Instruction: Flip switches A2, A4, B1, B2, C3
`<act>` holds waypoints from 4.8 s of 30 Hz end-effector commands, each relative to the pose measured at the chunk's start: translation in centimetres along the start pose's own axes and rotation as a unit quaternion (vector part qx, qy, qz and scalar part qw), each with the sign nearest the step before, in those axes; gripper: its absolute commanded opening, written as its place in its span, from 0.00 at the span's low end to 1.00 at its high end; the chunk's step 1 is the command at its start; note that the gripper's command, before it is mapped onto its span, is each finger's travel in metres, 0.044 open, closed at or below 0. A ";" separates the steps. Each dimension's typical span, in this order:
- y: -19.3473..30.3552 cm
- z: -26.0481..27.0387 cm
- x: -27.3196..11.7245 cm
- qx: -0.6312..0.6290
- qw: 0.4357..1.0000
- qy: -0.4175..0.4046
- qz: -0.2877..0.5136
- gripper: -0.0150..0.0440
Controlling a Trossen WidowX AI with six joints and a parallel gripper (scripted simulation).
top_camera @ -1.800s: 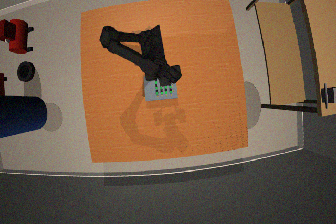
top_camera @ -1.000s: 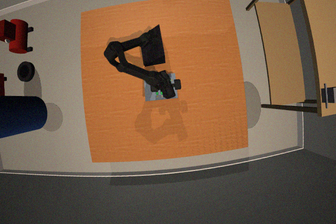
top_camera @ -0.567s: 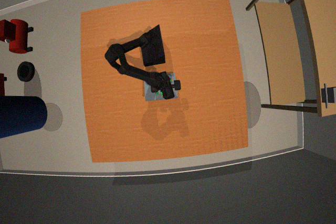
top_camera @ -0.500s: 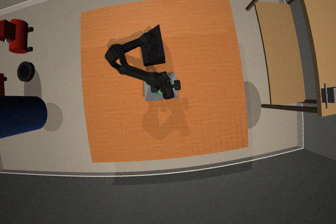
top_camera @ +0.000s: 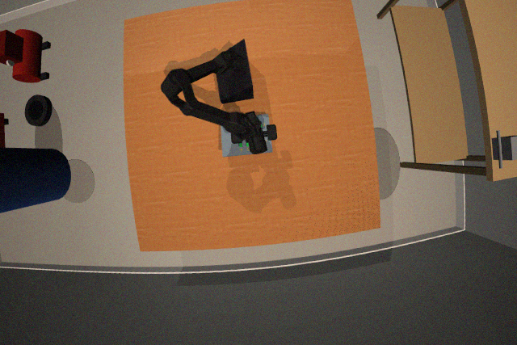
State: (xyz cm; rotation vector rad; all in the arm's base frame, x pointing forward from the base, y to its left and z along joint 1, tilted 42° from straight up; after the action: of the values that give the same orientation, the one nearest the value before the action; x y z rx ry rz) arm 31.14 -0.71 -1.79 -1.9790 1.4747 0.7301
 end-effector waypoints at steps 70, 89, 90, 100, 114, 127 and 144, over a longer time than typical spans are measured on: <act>-1.1 -6.7 -5.5 -0.001 1.000 -0.002 0.014 0.25; -1.1 -6.8 -0.5 -0.001 1.000 -0.003 0.026 0.25; -1.1 -6.8 -0.3 -0.001 1.000 -0.003 0.026 0.25; -1.1 -6.8 0.1 -0.001 1.000 -0.003 0.026 0.25; -1.1 -6.8 0.1 -0.001 1.000 -0.003 0.026 0.25; -1.1 -6.8 0.3 -0.001 1.000 -0.003 0.026 0.25; -1.1 -6.8 0.5 -0.001 1.000 -0.003 0.026 0.25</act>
State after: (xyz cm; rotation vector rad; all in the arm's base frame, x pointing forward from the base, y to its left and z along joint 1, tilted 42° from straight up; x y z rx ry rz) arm 32.99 -5.54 2.75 -1.9472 1.5281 0.7538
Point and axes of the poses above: the point midway between the two fingers, 35 mm back from their tips, its own x axis out along the fingers, its own z axis across the jaws, y = z × x, the point moved 4 cm from there along -x, back along the fingers, and after that the axes turned 10 degrees about -x, right-handed, at the moved point
